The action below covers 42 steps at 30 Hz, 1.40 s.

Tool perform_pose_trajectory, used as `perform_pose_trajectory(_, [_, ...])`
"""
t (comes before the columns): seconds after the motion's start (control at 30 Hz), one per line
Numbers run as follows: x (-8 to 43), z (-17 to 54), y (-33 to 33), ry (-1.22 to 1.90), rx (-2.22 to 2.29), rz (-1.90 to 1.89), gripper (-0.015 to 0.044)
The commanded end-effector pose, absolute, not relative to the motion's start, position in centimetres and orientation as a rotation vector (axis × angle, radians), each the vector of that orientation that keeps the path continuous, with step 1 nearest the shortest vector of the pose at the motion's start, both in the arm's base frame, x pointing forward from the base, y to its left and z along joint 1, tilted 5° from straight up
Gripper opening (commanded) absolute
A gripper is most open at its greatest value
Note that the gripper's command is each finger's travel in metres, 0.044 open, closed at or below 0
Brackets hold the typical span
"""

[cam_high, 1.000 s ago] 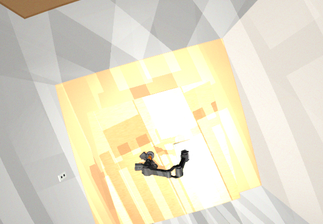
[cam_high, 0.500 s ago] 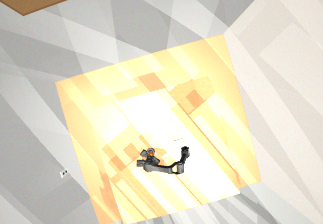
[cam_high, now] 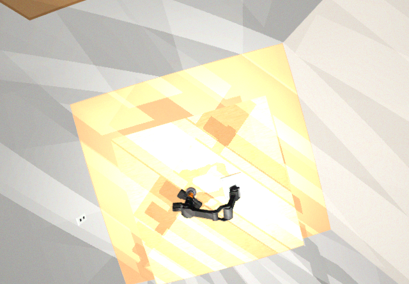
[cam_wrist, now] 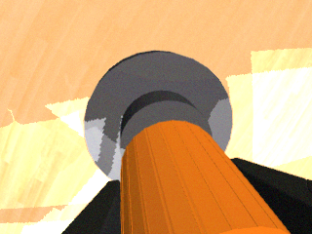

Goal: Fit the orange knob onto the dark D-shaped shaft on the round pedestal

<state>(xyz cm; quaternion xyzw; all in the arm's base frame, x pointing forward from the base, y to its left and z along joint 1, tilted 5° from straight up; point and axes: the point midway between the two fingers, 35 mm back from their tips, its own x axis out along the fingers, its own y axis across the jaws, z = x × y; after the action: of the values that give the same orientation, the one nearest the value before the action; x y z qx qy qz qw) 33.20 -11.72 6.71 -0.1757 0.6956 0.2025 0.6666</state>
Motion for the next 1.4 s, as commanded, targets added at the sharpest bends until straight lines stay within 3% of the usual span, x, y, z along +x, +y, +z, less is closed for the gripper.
perform_pose_trajectory(0.0, [33.54, 7.03, -11.90, 1.566, -0.405, 0.455, 0.0000])
perform_pose_trajectory(0.3, [33.82, 7.30, -12.01, 1.523, -0.566, 0.621, 0.0000])
perform_pose_trajectory(1.37, [33.41, 6.66, -11.87, 1.524, -0.565, 0.622, 0.0000])
